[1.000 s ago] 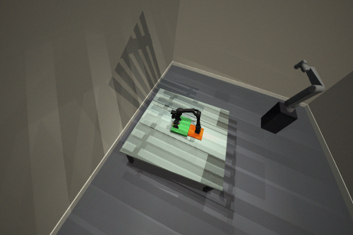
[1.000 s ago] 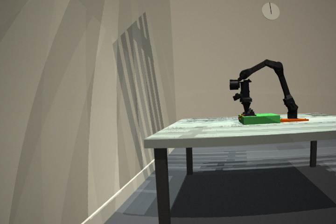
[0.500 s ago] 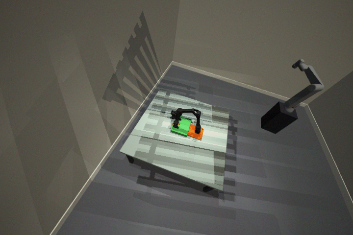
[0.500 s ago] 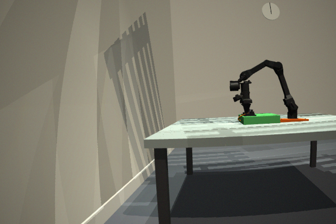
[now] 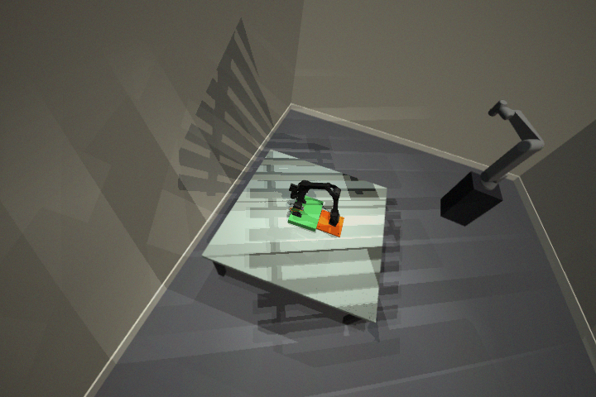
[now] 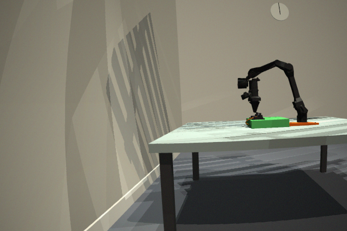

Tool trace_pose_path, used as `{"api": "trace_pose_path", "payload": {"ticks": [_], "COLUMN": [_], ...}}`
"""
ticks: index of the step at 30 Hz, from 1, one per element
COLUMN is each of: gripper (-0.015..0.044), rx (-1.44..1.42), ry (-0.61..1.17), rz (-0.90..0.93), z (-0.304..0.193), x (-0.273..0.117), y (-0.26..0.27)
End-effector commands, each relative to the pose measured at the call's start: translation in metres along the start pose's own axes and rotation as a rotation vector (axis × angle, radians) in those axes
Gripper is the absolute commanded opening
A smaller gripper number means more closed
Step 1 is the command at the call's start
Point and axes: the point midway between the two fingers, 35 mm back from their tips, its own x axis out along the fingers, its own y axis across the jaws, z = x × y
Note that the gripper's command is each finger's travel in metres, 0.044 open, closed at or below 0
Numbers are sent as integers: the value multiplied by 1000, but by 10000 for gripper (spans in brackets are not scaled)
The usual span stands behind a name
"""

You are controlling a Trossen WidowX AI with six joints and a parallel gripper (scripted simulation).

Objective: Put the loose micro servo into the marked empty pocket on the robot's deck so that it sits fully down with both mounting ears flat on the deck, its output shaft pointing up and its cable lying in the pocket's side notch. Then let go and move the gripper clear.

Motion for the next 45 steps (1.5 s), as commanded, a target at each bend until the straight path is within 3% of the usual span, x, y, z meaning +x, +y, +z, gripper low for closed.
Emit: {"api": "trace_pose_path", "payload": {"ticks": [1, 8, 16, 23, 45], "gripper": [266, 440, 440, 440, 440], "rx": [0, 3, 3, -2, -2], "ry": [3, 8, 8, -47, -48], "rz": [0, 0, -1, 0, 0], "z": [-10, -86, -105, -100, -100], "x": [-8, -57, -67, -107, -108], "y": [0, 0, 0, -1, -1]}}
